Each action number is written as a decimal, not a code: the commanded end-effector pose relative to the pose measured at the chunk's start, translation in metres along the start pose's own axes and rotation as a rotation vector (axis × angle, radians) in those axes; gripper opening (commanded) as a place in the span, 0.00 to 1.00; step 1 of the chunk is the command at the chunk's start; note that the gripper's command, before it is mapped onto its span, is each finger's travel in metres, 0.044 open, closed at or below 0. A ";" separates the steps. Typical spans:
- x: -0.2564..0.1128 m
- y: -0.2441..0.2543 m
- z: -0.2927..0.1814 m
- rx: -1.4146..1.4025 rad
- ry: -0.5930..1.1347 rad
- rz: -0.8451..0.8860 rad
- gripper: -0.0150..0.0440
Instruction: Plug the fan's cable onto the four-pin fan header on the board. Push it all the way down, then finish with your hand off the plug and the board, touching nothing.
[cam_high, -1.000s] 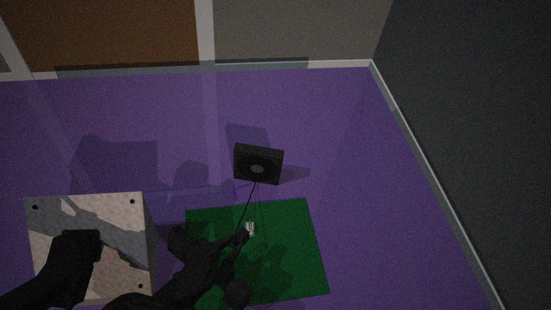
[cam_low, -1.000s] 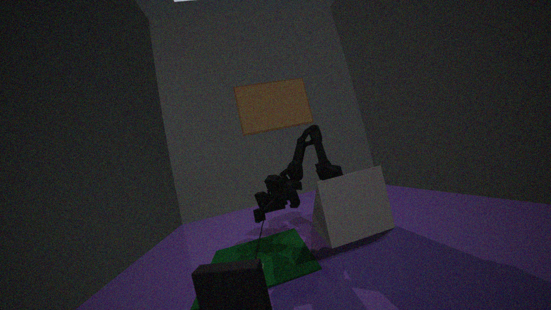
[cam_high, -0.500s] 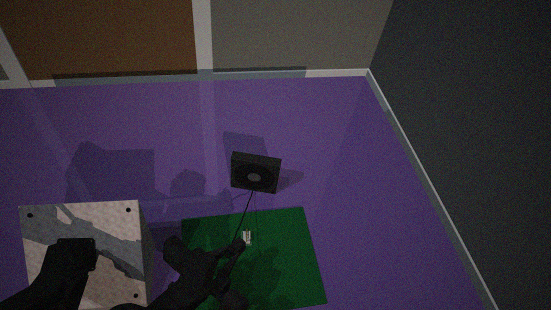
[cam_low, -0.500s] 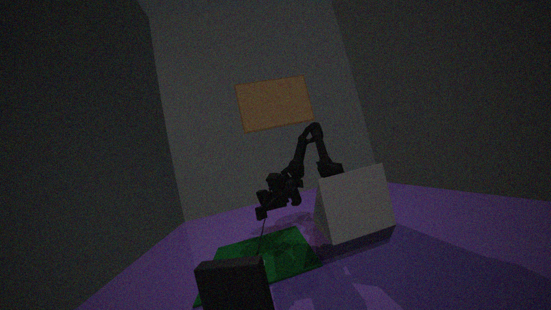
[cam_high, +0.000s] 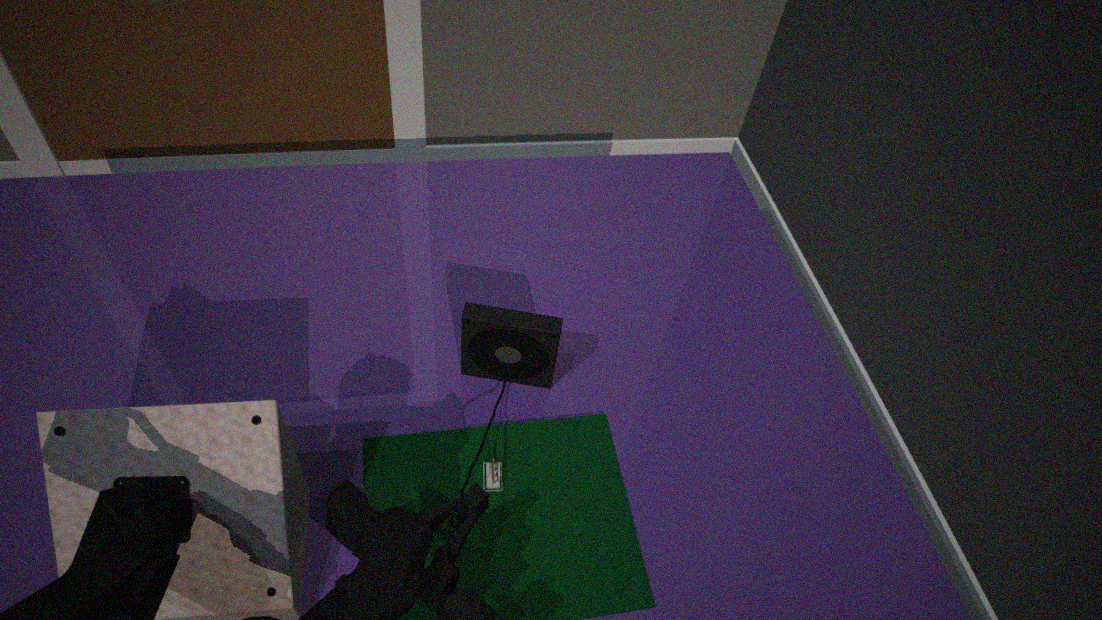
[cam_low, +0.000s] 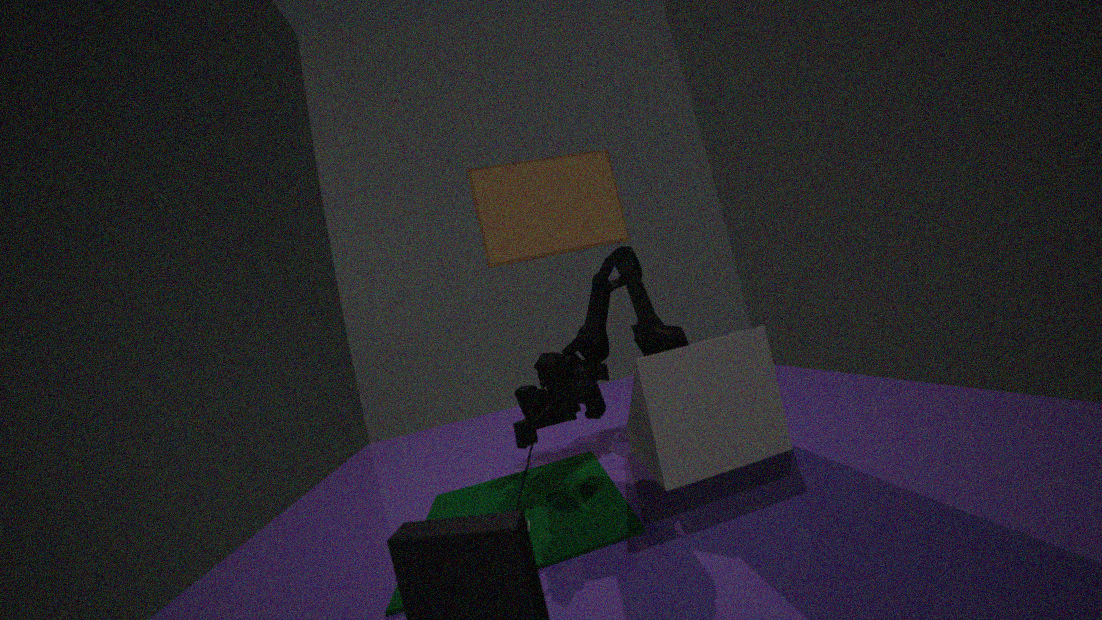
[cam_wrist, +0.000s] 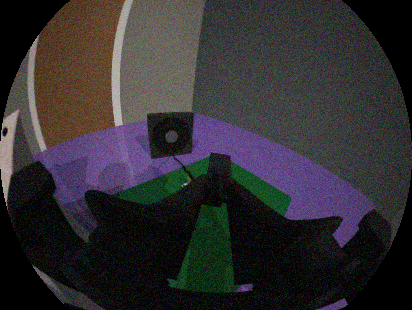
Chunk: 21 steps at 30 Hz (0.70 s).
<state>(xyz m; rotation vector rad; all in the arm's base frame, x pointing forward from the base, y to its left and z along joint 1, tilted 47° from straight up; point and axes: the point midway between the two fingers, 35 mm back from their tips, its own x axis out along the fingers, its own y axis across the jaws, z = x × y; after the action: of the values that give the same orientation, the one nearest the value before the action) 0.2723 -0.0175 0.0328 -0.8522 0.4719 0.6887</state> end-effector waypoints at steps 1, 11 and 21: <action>0.000 -0.001 -0.003 -0.004 -0.006 -0.001 0.25; -0.001 -0.002 -0.013 -0.004 -0.005 -0.001 0.25; -0.001 -0.003 -0.022 -0.005 -0.005 0.000 0.25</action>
<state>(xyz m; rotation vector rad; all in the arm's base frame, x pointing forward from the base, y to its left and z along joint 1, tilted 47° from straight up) 0.2706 -0.0342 0.0224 -0.8519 0.4733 0.6900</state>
